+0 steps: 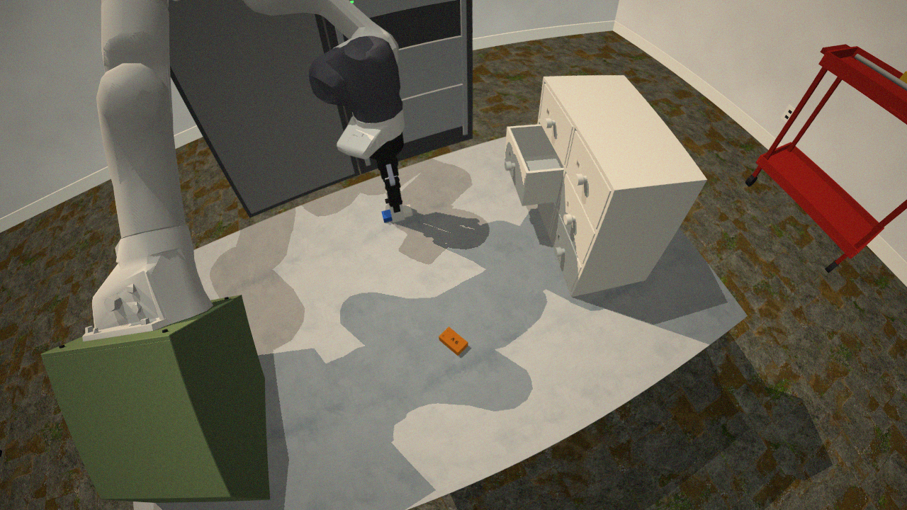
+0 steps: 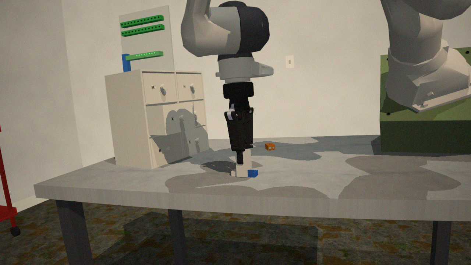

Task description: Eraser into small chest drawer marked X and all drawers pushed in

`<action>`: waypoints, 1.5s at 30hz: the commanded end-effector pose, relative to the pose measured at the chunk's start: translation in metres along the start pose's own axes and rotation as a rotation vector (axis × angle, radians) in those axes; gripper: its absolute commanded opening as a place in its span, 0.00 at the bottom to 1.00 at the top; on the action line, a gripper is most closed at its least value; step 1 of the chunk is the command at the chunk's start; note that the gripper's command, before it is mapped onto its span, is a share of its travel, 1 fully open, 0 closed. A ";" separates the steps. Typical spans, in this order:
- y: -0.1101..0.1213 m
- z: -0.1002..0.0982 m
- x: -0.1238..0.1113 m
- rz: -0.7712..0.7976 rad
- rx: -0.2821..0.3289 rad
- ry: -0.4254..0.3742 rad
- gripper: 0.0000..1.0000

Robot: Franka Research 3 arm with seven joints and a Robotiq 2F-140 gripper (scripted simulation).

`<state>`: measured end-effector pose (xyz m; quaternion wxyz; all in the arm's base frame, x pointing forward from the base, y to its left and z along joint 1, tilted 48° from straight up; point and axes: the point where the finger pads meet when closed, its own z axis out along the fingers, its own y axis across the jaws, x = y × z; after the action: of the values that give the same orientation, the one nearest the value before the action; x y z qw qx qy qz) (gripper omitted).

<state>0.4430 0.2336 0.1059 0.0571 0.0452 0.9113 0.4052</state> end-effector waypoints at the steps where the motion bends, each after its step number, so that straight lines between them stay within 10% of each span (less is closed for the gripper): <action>1: 0.000 0.001 0.000 -0.004 0.001 -0.001 0.11; 16: 0.000 -0.004 0.000 -0.004 0.001 -0.001 0.11; 26: 0.000 -0.097 0.000 -0.004 0.000 -0.001 0.11; 45: -0.024 -0.100 -0.035 0.040 -0.005 -0.001 0.11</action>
<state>0.4554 0.1424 0.1604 0.0602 0.0547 0.9126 0.4006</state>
